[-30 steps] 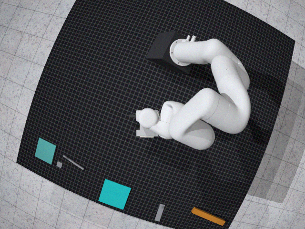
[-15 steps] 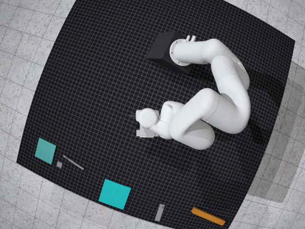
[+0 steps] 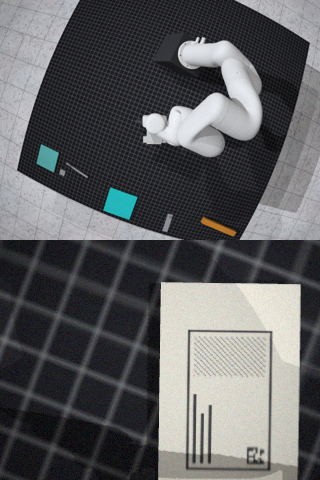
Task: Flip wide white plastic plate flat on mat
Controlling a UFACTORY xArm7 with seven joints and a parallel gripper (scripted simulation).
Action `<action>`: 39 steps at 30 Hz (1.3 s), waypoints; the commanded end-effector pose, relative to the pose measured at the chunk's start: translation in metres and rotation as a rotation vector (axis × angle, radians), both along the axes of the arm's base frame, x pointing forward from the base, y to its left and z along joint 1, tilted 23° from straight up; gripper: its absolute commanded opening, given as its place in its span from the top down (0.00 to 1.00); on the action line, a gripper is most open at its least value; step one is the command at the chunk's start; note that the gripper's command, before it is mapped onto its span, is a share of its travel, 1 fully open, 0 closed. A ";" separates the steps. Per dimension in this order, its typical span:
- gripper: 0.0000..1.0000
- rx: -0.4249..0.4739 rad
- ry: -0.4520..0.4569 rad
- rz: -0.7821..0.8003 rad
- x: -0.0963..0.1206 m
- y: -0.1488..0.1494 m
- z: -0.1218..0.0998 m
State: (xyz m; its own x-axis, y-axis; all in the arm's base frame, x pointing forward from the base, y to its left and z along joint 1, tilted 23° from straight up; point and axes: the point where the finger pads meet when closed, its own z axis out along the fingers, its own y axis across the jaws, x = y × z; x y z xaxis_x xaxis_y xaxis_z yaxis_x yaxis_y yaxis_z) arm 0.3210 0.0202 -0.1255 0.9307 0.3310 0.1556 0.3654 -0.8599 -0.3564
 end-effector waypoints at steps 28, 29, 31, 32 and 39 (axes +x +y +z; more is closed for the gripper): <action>0.12 -0.002 -0.003 -0.002 0.001 0.000 -0.003; 0.12 -0.002 -0.003 -0.002 0.001 0.000 -0.003; 0.12 -0.002 -0.003 -0.002 0.001 0.000 -0.003; 0.12 -0.002 -0.003 -0.002 0.001 0.000 -0.003; 0.12 -0.002 -0.003 -0.002 0.001 0.000 -0.003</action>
